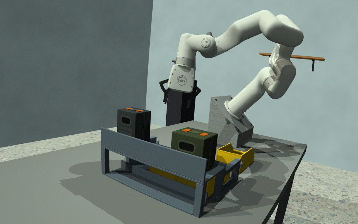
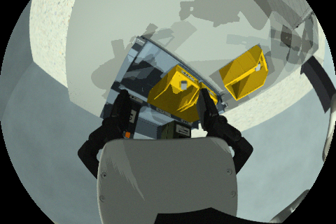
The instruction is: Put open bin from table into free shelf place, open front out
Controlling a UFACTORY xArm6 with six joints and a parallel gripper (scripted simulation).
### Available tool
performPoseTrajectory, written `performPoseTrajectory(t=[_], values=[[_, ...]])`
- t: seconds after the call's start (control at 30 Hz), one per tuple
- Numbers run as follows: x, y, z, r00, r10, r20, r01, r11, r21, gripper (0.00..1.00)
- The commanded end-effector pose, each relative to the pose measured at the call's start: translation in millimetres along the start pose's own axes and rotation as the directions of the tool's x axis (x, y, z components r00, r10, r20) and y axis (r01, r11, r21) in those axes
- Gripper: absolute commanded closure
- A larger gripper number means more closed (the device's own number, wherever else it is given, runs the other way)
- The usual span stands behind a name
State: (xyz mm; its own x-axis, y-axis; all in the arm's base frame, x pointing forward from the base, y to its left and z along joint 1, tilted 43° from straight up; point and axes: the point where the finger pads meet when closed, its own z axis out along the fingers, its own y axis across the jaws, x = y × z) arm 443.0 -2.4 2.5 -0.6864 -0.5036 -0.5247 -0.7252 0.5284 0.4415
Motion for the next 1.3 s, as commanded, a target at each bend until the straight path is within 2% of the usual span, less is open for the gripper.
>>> performPoseTrajectory(t=[0.0, 0.1, 0.27, 0.67, 0.83, 1.23, 1.27], values=[[-2, 1, -1, 1.0, 0.012, 0.003, -0.012, 1.0, 0.01, 0.0], [-2, 1, -1, 1.0, 0.012, 0.003, -0.012, 1.0, 0.01, 0.0], [-28, 41, 11, 0.964, 0.257, 0.069, -0.259, 0.966, 0.01, 0.0], [-28, 41, 11, 0.964, 0.257, 0.069, -0.259, 0.966, 0.01, 0.0], [-57, 85, 25, 0.865, 0.485, 0.133, -0.488, 0.873, -0.007, 0.0], [-57, 85, 25, 0.865, 0.485, 0.133, -0.488, 0.873, -0.007, 0.0], [-60, 91, 27, 0.848, 0.512, 0.14, -0.515, 0.857, -0.012, 0.0]])
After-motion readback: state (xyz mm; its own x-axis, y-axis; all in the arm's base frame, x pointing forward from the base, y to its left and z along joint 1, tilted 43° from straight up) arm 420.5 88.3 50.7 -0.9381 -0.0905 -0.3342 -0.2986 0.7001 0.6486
